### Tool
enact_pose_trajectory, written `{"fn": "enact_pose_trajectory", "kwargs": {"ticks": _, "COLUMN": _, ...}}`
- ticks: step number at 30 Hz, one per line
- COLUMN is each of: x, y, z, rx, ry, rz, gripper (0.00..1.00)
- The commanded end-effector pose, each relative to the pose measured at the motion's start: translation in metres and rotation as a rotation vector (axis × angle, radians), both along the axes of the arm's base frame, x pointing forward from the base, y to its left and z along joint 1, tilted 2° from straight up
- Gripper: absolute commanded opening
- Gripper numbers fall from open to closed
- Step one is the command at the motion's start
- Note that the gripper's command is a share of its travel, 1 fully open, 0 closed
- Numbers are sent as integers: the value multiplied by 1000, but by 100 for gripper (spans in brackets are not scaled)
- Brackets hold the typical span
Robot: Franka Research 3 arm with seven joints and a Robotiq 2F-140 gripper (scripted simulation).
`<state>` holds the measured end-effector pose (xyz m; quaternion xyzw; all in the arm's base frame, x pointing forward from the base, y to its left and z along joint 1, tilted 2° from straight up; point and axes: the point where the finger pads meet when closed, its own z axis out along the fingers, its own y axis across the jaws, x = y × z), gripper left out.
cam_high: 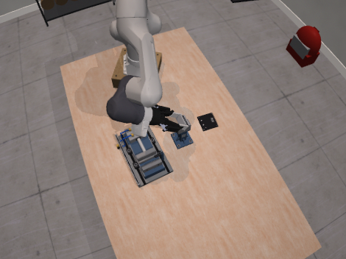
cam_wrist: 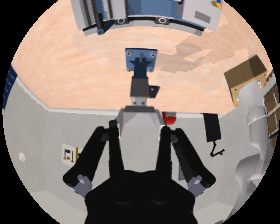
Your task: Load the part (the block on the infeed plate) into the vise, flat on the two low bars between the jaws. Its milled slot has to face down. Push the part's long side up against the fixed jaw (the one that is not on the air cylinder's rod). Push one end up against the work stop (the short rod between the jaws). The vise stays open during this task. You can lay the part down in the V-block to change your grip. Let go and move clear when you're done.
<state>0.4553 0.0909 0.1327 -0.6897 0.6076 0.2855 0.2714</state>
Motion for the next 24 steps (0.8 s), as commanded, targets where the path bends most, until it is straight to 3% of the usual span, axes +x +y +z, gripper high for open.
{"fn": "enact_pose_trajectory", "kwargs": {"ticks": 1, "x": 0, "y": 1, "z": 0, "rx": -14, "ry": 3, "rz": -3, "gripper": 0}}
{"fn": "enact_pose_trajectory", "kwargs": {"ticks": 24, "x": 0, "y": 4, "z": 2, "rx": -134, "ry": -11, "rz": -6, "gripper": 0}}
